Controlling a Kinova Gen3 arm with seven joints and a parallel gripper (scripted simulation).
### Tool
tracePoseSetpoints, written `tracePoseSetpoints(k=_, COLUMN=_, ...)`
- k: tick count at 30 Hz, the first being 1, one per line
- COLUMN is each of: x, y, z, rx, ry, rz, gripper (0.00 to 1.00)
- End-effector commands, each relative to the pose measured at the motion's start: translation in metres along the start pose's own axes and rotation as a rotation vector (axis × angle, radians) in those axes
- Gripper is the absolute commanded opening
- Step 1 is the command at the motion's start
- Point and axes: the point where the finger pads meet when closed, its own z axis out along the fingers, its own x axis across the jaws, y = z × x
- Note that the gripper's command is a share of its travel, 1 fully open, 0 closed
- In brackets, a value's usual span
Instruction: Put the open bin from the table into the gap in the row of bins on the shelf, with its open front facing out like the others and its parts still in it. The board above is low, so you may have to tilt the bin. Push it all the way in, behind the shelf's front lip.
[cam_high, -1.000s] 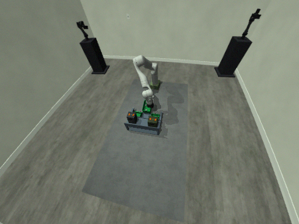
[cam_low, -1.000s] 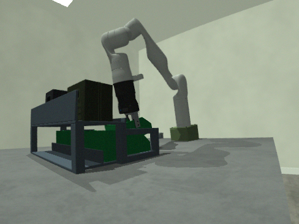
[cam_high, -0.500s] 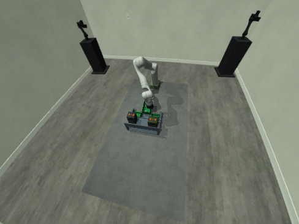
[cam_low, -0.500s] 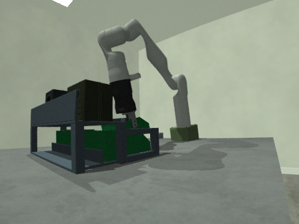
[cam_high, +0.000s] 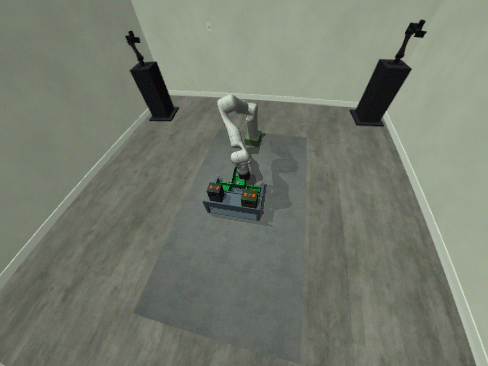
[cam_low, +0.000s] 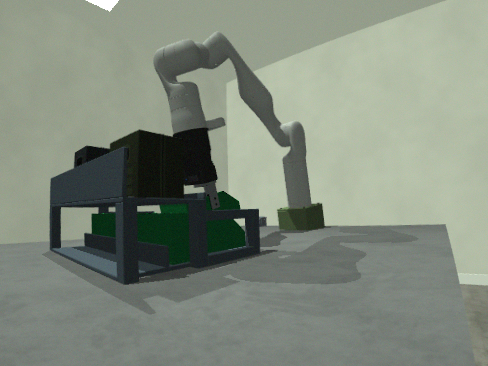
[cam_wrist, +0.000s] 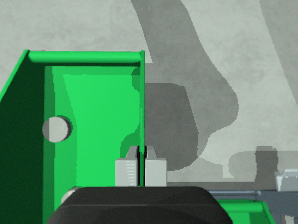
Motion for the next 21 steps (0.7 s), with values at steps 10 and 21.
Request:
tracePoseSetpoints(k=10, x=0.001, y=0.012, z=-0.003, rx=-0.002, ry=0.001, rz=0.0, gripper=0.0)
tracePoseSetpoints(k=21, x=0.001, y=0.022, z=-0.005, rx=-0.002, ry=0.001, rz=0.0, gripper=0.0)
